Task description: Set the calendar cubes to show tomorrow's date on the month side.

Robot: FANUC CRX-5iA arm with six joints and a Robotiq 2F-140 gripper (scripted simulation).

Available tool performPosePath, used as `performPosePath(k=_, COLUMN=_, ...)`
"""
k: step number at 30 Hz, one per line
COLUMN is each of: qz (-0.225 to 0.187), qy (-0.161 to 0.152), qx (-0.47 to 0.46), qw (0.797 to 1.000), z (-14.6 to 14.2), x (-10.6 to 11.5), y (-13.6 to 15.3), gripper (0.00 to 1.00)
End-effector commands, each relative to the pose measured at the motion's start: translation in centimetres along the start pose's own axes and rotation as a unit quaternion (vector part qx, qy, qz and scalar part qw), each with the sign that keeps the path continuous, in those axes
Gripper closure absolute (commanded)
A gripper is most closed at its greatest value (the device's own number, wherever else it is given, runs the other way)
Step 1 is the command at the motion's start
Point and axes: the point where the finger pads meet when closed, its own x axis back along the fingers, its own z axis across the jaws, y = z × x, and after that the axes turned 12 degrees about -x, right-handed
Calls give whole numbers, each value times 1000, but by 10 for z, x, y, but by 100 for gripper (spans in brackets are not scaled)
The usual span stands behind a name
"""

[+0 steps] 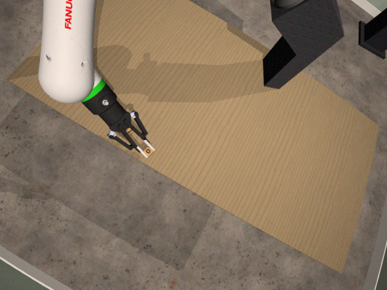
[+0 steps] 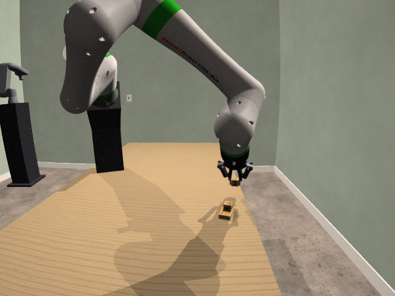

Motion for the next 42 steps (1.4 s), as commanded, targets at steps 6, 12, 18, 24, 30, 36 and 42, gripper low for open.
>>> performPosePath(k=6, qz=0, qy=0, qx=0, qw=1000, z=-2, x=-9, y=-9, gripper=76)
performPosePath(k=12, qz=0, qy=0, qx=0, qw=1000, z=-3, x=-14, y=-14, gripper=76)
performPosePath(k=18, qz=0, qy=0, qx=0, qw=1000, z=-5, x=-22, y=-21, gripper=76)
performPosePath(k=24, qz=0, qy=0, qx=0, qw=1000, z=-6, x=-27, y=-26, gripper=76)
performPosePath(k=30, qz=0, qy=0, qx=0, qw=1000, z=-7, x=-31, y=-30, gripper=76)
performPosePath(k=36, qz=0, qy=0, qx=0, qw=1000, z=-7, x=-33, y=-32, gripper=76)
performPosePath(k=42, qz=0, qy=0, qx=0, qw=1000, z=-7, x=-34, y=-33, gripper=76)
